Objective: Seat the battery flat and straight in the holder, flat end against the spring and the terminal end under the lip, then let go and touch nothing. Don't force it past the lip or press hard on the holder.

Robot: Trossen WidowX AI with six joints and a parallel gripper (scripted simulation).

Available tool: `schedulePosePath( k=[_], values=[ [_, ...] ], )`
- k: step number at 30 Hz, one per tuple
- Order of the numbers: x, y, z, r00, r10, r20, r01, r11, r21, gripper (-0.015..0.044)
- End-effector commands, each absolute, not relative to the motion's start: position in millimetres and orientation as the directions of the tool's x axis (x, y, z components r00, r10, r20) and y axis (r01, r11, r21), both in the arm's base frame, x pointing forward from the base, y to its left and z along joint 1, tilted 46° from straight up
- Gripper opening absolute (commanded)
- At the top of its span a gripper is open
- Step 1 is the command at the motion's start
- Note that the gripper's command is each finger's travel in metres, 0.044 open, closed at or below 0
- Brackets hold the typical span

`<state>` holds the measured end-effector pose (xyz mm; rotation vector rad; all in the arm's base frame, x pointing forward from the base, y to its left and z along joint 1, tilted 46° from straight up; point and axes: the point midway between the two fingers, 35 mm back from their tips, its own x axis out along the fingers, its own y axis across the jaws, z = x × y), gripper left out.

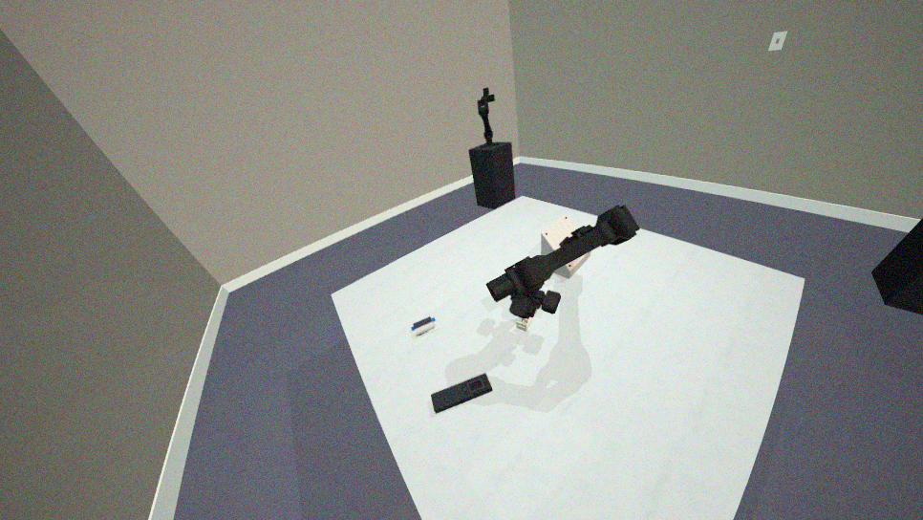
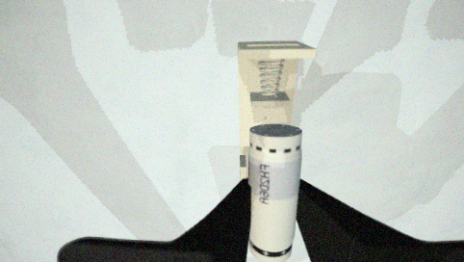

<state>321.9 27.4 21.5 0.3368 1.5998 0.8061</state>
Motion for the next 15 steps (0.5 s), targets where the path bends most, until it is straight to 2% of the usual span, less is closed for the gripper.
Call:
schedulePosePath(
  k=[1,15],
  values=[
    [322.4,29.7,18.4,-0.24,0.619,-0.748,-0.23,0.713,0.663,0.0077],
    [326.5,34.4,14.9,-0.324,0.587,-0.742,-0.232,0.711,0.663,0.0077]
  ],
)
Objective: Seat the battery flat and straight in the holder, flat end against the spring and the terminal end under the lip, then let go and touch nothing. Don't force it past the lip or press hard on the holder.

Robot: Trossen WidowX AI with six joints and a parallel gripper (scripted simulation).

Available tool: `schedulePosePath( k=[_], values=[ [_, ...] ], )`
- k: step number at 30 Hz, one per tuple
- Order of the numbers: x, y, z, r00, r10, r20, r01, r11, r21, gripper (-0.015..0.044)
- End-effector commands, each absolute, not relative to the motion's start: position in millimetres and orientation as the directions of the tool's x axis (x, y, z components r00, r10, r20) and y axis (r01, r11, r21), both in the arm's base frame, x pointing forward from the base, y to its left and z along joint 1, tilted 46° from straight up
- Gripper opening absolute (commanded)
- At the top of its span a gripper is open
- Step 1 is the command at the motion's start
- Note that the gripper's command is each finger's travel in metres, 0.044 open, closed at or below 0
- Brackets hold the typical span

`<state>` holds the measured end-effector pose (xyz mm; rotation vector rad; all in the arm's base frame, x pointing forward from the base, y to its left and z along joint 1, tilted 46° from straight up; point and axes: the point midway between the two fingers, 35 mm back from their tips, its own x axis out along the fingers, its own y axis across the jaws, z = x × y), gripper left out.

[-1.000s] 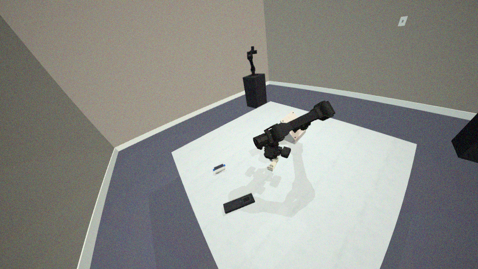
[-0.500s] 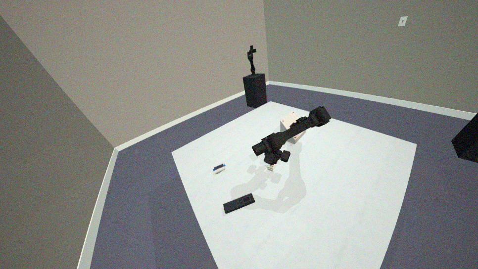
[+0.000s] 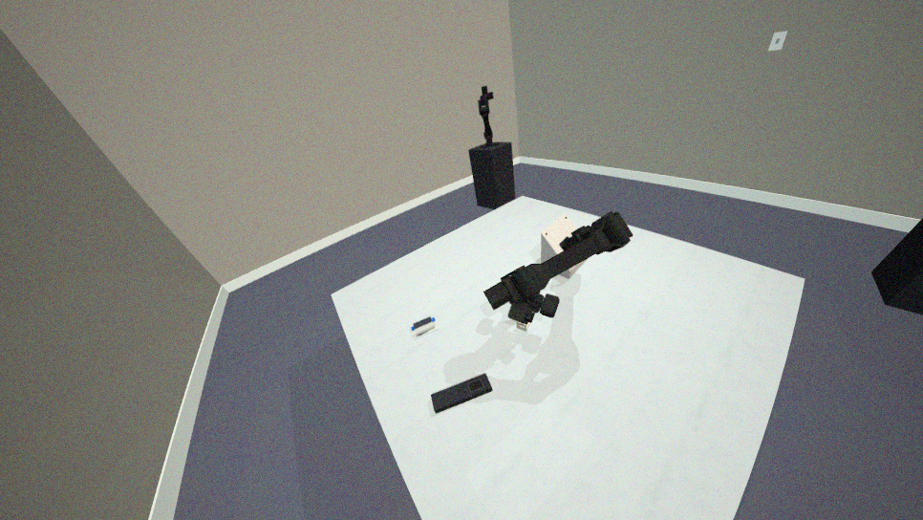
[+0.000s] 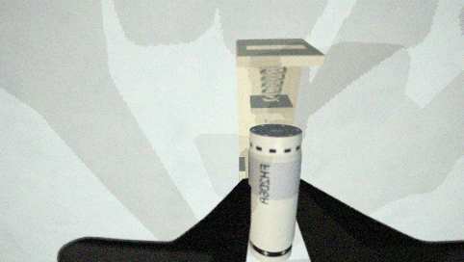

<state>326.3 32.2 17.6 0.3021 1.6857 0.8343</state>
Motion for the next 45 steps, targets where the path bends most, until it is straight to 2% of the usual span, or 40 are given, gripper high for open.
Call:
schedulePosePath(
  k=[1,21,45],
  values=[
    [326.7,34.7,14.7,-0.33,0.584,-0.742,-0.232,0.711,0.663,0.0077],
    [330.6,41.7,10.1,-0.443,0.53,-0.723,-0.239,0.708,0.665,0.0077],
    [342.4,44.7,11.0,-0.444,0.53,-0.722,-0.239,0.707,0.666,0.0077]
  ],
)
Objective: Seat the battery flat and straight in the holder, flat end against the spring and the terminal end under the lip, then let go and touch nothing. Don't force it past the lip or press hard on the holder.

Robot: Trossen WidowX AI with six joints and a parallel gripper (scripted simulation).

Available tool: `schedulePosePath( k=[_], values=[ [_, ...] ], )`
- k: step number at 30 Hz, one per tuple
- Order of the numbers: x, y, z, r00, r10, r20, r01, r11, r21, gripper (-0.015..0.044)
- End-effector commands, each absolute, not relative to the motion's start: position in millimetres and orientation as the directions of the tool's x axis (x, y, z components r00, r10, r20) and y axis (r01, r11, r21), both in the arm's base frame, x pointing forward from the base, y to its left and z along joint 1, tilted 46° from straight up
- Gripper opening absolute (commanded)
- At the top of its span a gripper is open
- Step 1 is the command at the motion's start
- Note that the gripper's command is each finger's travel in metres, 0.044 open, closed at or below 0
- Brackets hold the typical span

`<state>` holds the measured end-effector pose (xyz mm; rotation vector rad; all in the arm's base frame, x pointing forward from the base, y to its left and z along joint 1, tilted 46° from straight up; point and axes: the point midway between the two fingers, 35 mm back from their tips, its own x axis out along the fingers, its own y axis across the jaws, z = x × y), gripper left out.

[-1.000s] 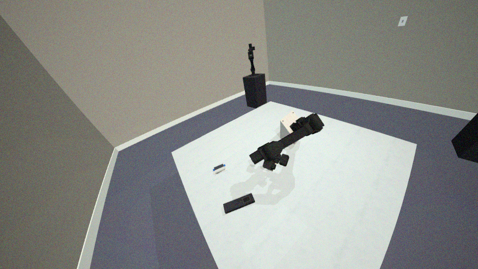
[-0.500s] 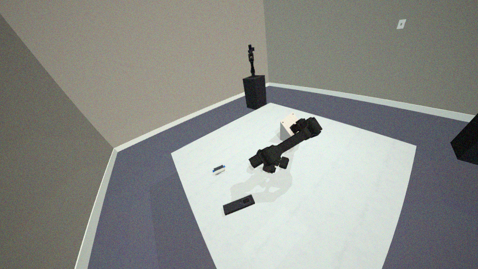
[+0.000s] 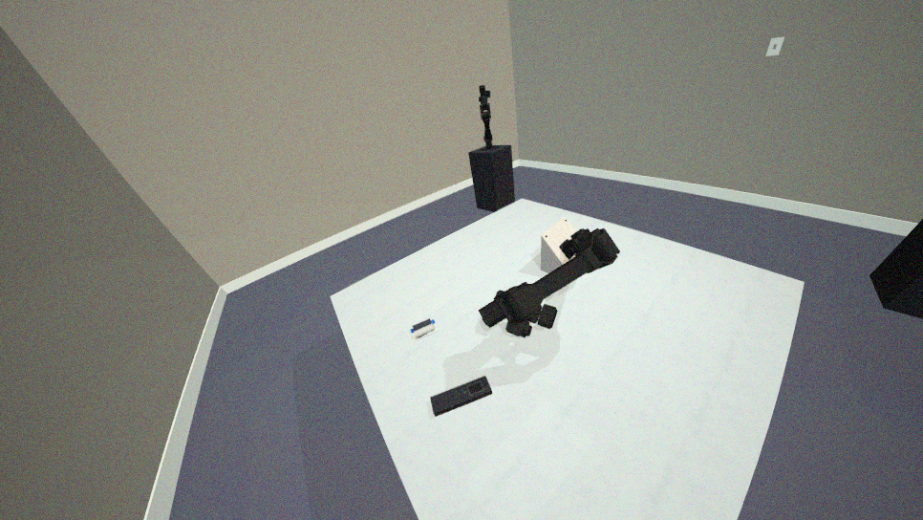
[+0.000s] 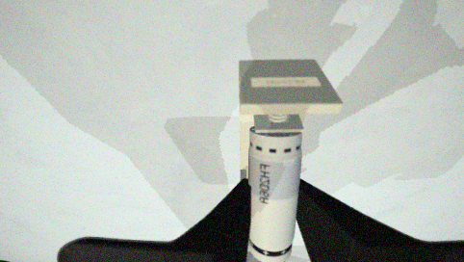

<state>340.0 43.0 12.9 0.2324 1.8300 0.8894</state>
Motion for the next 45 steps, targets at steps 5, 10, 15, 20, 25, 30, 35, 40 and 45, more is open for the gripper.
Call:
schedulePosePath(
  k=[5,10,15,20,25,30,35,40,45],
  values=[
    [345.0,45.2,11.4,-0.445,0.53,-0.722,-0.239,0.706,0.666,0.0077],
    [347.4,45.6,11.8,-0.446,0.53,-0.721,-0.239,0.706,0.667,0.0077],
    [349.8,46.0,12.2,-0.447,0.53,-0.72,-0.238,0.706,0.667,0.0077],
    [350.8,46.2,12.2,-0.445,0.531,-0.721,-0.238,0.706,0.667,0.0077],
    [350.9,46.3,11.0,-0.425,0.54,-0.726,-0.236,0.709,0.665,0.0077],
    [351.0,46.5,9.8,-0.404,0.549,-0.732,-0.234,0.711,0.663,0.0077],
    [351.0,46.7,8.6,-0.383,0.557,-0.737,-0.233,0.714,0.661,0.0077],
    [350.8,46.9,7.6,-0.363,0.565,-0.741,-0.231,0.716,0.659,0.0077],
    [350.7,47.0,6.6,-0.342,0.573,-0.745,-0.23,0.718,0.657,0.0077]
  ],
)
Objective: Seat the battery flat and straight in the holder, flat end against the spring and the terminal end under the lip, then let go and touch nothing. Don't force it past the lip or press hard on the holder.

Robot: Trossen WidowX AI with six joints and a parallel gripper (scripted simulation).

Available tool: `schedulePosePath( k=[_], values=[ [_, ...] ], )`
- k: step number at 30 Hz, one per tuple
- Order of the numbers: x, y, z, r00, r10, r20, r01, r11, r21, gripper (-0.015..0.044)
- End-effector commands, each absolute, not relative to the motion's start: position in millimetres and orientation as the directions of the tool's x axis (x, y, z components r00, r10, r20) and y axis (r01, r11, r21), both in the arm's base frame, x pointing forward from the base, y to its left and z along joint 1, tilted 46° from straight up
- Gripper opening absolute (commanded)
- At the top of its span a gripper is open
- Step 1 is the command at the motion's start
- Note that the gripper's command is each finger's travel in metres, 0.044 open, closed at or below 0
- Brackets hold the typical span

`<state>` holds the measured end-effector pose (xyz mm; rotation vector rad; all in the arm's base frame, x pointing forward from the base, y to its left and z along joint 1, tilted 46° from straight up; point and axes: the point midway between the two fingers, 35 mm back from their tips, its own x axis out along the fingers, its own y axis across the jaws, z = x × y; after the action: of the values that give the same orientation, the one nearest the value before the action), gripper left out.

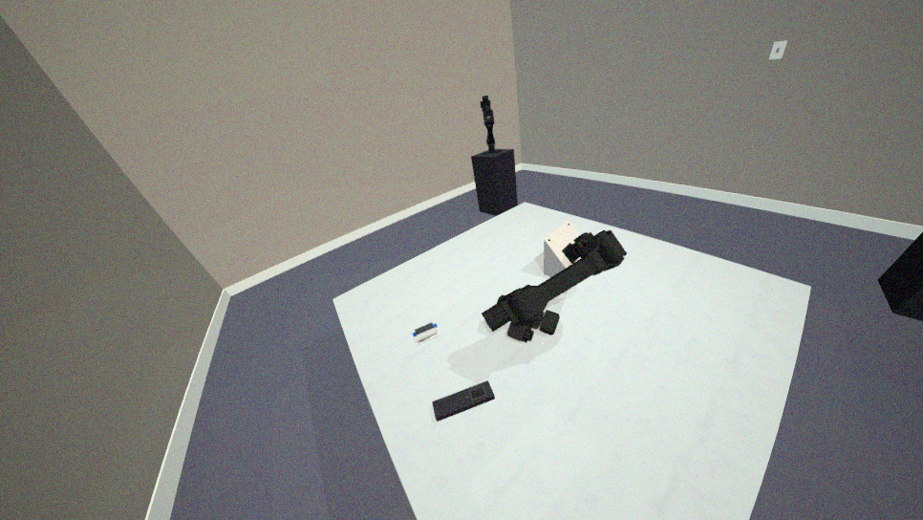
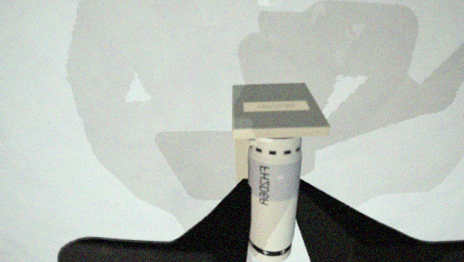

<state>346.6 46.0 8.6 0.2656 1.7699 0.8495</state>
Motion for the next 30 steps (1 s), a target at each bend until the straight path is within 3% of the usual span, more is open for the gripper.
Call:
schedulePosePath(
  k=[1,30],
  values=[
    [350.6,47.1,6.5,-0.337,0.574,-0.746,-0.229,0.718,0.657,0.0077],
    [348.1,48.4,2.3,-0.216,0.612,-0.761,-0.222,0.728,0.649,0.0077]
  ],
)
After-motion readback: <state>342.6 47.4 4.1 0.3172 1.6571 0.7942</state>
